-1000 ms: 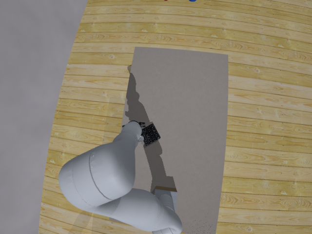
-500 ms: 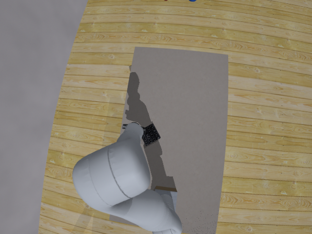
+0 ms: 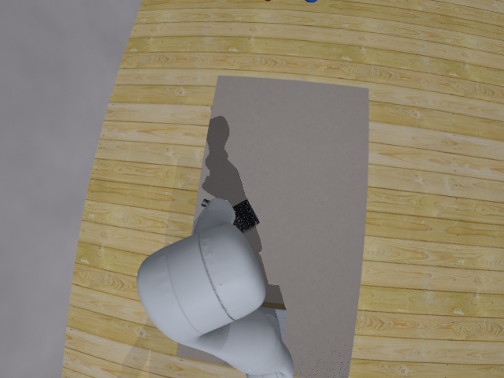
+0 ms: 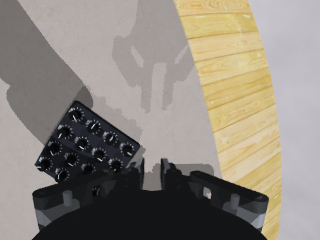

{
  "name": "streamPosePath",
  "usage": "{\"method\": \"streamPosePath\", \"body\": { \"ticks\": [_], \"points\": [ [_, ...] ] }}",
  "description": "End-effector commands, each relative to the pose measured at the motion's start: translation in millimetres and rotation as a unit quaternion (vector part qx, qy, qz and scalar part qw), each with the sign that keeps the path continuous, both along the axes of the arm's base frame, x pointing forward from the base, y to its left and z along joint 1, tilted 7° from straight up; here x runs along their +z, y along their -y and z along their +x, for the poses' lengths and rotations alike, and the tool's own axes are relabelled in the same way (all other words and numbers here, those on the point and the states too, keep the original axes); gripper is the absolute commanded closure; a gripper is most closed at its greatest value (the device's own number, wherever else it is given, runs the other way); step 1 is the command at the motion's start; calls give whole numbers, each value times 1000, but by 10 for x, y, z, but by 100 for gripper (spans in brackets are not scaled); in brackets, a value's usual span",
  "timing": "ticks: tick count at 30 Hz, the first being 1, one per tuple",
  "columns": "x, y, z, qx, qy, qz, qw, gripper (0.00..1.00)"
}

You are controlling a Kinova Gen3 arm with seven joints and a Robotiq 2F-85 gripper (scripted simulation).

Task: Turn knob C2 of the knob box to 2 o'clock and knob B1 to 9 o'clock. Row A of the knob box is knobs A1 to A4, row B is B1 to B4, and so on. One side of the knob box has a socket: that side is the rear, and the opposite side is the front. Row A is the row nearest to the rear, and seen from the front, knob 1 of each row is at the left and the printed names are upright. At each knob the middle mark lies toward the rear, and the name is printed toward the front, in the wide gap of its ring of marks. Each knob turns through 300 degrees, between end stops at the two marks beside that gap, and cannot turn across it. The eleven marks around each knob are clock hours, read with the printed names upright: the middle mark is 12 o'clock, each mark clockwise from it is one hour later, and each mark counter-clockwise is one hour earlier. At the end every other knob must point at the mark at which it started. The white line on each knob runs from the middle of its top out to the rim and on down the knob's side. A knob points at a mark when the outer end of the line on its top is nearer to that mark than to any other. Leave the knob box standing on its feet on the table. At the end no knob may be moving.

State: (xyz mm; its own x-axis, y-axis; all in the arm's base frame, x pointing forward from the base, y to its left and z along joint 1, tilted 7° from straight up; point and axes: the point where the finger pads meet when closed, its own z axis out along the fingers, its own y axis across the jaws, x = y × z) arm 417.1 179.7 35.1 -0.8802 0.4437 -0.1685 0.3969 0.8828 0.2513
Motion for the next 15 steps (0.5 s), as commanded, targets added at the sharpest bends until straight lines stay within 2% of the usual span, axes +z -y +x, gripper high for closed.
{"method": "streamPosePath", "body": {
  "ticks": [1, 15],
  "points": [
    [21, 45, 15, -14, -2, 3, 1000, 81],
    [35, 187, -133, -133, -42, 14, 990, 81]
  ]
}}
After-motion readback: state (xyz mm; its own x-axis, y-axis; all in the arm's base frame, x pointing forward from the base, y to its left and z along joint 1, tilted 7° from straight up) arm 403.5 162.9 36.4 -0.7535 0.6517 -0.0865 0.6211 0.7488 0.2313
